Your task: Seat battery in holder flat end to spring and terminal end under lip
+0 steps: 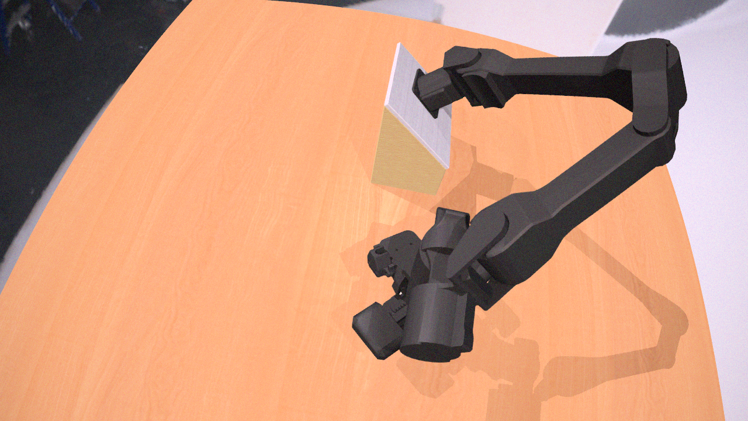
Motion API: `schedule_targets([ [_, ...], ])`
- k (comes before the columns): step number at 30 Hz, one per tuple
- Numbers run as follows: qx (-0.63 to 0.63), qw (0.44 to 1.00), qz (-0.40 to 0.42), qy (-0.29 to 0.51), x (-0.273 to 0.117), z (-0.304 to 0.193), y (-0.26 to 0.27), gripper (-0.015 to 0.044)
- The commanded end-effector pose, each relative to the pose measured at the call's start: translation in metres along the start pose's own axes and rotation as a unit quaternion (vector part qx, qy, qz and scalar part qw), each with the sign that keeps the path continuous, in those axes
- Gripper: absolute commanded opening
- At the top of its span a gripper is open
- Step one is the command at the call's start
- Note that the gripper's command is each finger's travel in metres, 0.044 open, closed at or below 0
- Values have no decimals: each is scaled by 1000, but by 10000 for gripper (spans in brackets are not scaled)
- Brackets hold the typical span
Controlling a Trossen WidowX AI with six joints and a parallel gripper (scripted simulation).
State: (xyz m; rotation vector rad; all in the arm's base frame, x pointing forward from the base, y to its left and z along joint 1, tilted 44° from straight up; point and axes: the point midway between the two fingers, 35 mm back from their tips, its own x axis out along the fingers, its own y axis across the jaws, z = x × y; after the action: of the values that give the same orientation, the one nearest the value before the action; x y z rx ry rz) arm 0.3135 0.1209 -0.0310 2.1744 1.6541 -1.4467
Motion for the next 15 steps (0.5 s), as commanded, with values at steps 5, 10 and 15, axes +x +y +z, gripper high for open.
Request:
schedule_targets([
  [5,-2,1000,0,2,0,3,-1,74],
  [10,-2,1000,1,2,0,3,-1,74],
  [15,-1,1000,2,2,0,3,-1,74],
])
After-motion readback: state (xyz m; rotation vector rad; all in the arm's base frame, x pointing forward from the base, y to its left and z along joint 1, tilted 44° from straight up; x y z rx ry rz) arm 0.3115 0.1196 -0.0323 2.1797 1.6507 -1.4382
